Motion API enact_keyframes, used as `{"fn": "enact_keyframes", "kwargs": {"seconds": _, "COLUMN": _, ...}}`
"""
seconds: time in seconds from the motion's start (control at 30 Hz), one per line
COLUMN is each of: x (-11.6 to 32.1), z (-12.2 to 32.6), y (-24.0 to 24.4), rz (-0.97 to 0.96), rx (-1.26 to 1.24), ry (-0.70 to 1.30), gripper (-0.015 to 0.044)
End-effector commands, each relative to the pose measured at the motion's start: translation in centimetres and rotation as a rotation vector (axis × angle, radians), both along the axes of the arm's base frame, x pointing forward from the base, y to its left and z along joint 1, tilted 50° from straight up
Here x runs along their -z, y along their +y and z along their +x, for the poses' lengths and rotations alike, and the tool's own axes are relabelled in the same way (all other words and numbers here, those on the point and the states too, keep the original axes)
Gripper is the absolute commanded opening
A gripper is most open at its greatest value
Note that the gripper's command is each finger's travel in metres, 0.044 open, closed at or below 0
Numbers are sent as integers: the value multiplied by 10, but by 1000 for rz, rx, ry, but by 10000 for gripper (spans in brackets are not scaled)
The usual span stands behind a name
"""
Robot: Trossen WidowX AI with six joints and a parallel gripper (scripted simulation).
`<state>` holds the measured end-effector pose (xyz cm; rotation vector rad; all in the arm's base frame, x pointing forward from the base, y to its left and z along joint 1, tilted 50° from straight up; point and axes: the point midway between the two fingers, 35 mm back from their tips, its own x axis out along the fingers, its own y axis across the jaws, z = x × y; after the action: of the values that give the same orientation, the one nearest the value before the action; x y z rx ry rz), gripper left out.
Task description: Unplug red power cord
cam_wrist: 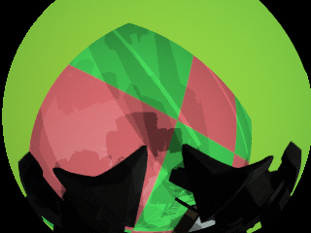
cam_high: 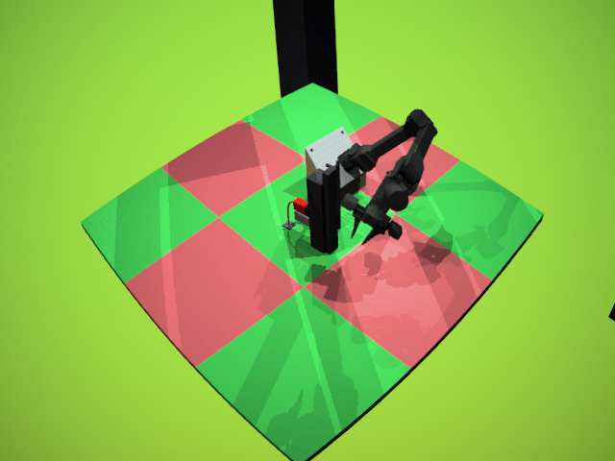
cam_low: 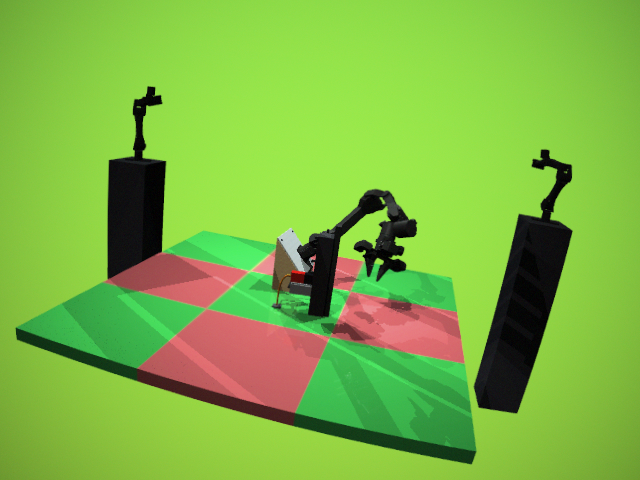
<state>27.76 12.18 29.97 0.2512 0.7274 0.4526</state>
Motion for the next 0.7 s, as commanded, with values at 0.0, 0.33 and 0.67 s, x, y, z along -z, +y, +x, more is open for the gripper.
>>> {"fn": "enact_keyframes", "kwargs": {"seconds": 0.0, "x": 12, "z": 31, "y": -18, "rz": -18, "rx": 54, "ry": 23, "gripper": 160}}
{"fn": "enact_keyframes", "kwargs": {"seconds": 0.33, "x": 75, "z": 108, "y": -113, "rz": 7, "rx": 318, "ry": 171, "gripper": 160}}
{"fn": "enact_keyframes", "kwargs": {"seconds": 0.67, "x": 181, "z": 92, "y": -188, "rz": 217, "rx": 568, "ry": 612, "gripper": 160}}
